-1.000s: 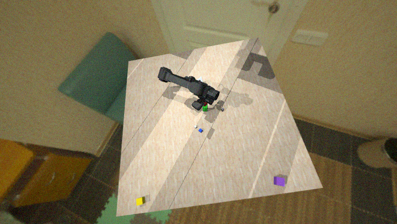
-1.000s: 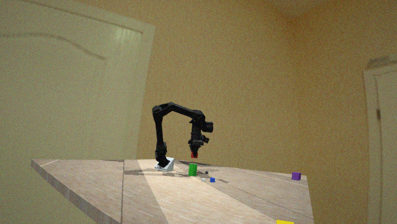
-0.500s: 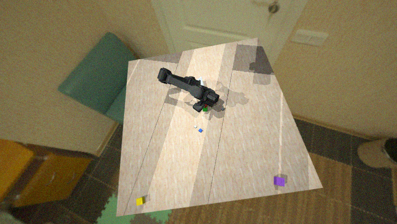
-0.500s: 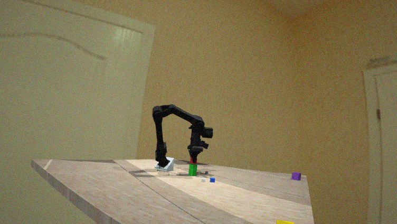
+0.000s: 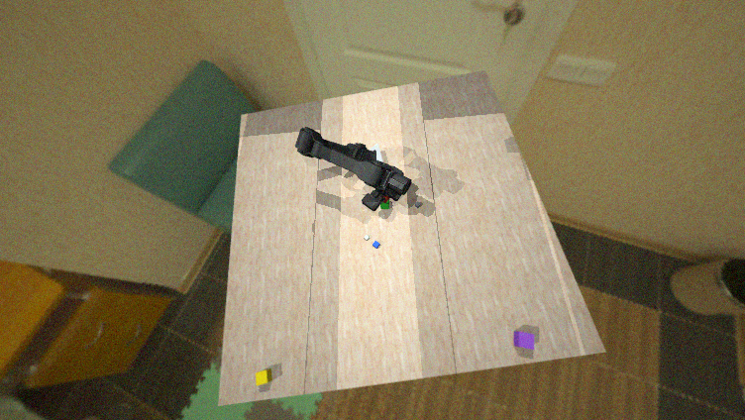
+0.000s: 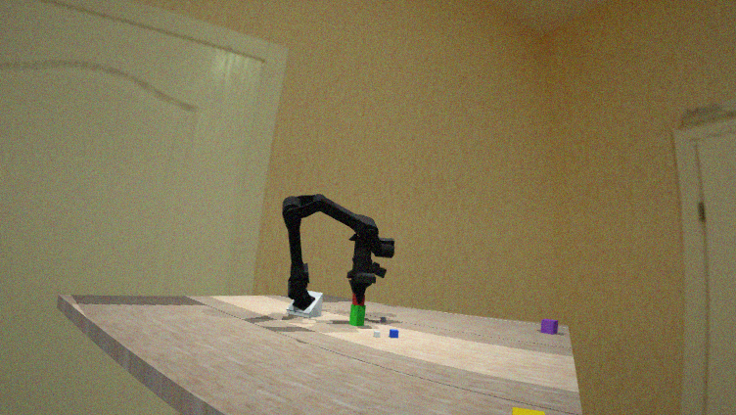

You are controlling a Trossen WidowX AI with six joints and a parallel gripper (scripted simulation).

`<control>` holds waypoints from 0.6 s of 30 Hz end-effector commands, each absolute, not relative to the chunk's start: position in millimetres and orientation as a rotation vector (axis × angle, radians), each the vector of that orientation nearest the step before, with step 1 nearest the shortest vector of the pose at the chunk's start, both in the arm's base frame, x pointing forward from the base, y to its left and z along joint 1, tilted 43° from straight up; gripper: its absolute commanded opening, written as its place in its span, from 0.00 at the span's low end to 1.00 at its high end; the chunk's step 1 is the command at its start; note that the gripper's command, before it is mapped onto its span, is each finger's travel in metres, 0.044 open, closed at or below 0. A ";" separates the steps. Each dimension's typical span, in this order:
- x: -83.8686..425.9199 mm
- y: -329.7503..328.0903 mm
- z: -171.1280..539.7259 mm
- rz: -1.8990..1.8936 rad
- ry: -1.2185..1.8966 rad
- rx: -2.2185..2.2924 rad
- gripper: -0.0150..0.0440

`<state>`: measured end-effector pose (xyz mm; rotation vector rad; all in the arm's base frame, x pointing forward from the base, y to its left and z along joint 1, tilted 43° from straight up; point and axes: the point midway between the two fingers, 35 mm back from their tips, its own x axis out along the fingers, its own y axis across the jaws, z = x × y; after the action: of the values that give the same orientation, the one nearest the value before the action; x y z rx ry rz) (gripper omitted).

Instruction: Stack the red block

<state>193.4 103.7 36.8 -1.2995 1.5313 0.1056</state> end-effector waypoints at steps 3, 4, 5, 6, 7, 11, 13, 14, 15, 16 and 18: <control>194.1 103.5 36.9 0.107 1.527 -1.305 0.25; 194.1 103.5 36.9 0.107 1.527 -1.305 0.25; 194.1 103.5 36.9 0.107 1.527 -1.305 0.25; 194.1 103.5 36.9 0.107 1.527 -1.305 0.25; 194.1 103.5 36.9 0.107 1.527 -1.305 0.25; 193.4 103.6 36.7 0.106 1.531 -1.300 0.30; 193.4 103.6 36.7 0.106 1.531 -1.300 0.39; 193.4 103.6 36.7 0.106 1.531 -1.300 0.43; 193.4 103.6 36.7 0.106 1.531 -1.300 0.48; 193.4 103.6 36.7 0.106 1.531 -1.300 0.52; 193.4 103.6 36.7 0.106 1.531 -1.300 0.61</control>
<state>193.4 103.6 36.7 -1.2995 1.5313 0.1055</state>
